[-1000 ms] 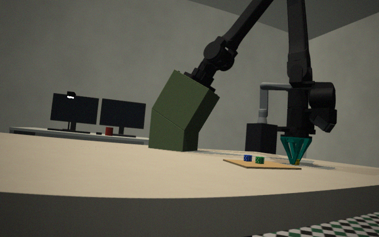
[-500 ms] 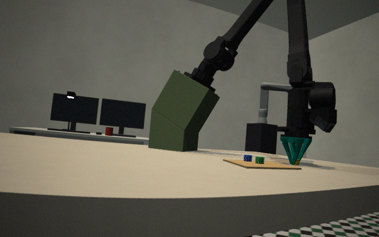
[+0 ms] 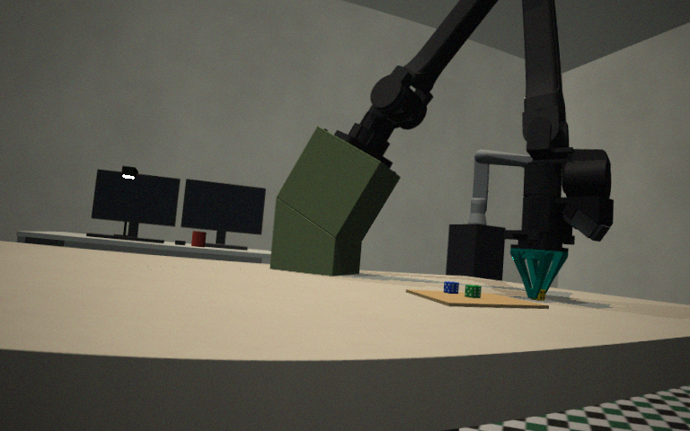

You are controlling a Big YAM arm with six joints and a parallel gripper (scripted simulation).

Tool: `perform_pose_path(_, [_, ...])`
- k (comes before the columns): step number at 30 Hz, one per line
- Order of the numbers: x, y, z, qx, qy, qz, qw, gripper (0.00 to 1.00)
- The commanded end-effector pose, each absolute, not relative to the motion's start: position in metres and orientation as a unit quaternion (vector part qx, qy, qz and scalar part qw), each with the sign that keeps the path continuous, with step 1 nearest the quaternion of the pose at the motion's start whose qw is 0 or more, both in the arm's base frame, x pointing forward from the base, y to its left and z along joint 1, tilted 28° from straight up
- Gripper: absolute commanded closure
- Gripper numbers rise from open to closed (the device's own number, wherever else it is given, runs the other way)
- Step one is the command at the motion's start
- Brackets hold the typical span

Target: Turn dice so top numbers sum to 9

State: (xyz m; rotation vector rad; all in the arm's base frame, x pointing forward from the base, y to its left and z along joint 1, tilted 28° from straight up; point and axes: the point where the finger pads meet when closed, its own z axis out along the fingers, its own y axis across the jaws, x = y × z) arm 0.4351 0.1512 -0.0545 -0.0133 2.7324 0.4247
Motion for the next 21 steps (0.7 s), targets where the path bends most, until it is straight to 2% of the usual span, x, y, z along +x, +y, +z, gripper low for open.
perform_pose_path(1, [0.447, 0.155, -0.037, -0.001, 0.965, 0.157, 0.208, 0.89])
perform_pose_path(21, [0.405, 0.118, 0.043, -0.003, 0.968, 0.152, 0.201, 0.89])
